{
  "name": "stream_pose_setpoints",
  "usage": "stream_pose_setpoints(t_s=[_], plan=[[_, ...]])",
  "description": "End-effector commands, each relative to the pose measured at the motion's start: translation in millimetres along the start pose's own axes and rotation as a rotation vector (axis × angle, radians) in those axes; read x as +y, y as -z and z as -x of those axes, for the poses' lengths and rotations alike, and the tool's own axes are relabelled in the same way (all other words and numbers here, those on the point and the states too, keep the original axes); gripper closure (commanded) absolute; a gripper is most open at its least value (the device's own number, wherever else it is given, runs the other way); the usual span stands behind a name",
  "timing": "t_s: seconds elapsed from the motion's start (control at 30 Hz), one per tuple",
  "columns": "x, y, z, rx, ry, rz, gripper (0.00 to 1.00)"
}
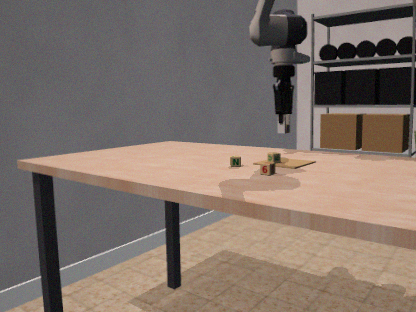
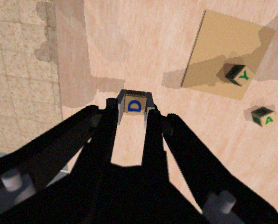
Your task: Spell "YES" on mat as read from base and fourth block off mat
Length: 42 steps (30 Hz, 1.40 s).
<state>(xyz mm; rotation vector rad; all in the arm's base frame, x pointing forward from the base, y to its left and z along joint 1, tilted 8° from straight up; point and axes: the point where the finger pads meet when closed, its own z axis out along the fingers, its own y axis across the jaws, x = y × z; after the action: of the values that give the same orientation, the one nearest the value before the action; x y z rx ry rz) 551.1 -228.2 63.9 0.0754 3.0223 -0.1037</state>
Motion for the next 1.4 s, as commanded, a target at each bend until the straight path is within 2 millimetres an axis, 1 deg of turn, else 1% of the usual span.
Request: stream_pose_setpoints(t_s=[0.0,0.13,0.17,0.27,0.63,0.7,0.73,1.2,1.27,1.37], plan=[[2.8,-1.3,0.7,-0.001,-0.139,0.009,0.84],[2.8,-2.1,0.7,-0.001,-0.169,0.009,0.84],[2.7,-3.2,0.7,-0.001,-0.209,0.009,0.84],[2.6,-4.5,0.7,-0.001,-0.255,0.009,0.84],[2.3,-9.0,0.7,0.0,-0.42,0.008,0.84],[2.3,-9.0,0.7,0.0,-0.42,0.008,0.84],[2.1,-10.0,0.7,0.0,-0.46,0.008,0.84],[1.3,-15.3,0.7,-0.001,-0.665,0.005,0.84],[1.3,-15.3,0.7,-0.001,-0.665,0.005,0.84],[0.9,-17.0,0.7,-0.001,-0.733,0.004,0.84]])
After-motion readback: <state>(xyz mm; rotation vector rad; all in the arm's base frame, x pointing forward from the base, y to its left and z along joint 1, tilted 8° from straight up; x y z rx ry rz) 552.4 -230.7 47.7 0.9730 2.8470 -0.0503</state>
